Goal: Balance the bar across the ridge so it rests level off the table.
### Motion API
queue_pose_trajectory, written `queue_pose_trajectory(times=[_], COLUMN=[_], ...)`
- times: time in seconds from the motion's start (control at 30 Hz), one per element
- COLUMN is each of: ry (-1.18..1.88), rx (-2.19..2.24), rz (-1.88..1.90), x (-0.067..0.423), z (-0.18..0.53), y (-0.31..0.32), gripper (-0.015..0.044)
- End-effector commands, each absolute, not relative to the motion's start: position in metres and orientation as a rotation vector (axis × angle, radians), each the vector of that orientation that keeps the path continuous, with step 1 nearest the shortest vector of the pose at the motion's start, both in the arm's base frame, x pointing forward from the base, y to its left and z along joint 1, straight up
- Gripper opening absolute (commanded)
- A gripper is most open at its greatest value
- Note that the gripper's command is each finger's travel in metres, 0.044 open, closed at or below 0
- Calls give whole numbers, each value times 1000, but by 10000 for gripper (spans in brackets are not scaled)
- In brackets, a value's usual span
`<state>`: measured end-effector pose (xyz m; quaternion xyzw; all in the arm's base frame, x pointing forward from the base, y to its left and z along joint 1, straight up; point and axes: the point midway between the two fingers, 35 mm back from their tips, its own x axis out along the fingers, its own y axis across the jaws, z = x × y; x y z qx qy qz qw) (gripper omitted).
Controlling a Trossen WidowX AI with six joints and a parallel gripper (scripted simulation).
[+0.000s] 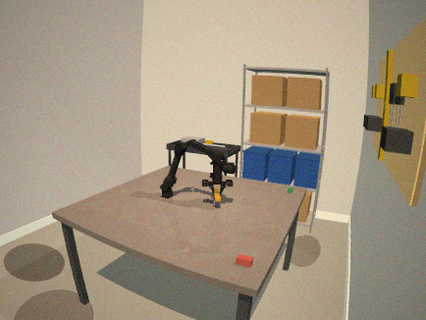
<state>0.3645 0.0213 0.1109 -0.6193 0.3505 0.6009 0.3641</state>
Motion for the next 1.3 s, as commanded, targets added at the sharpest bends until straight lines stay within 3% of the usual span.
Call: queue_pose_trajectory(times=[0.0, 1.27], ry=[905, 901], rx=[-1592, -1594], rz=[1545, 1543], x=[364, 365], z=[109, 110], y=[21, 21], gripper=[0, 0])
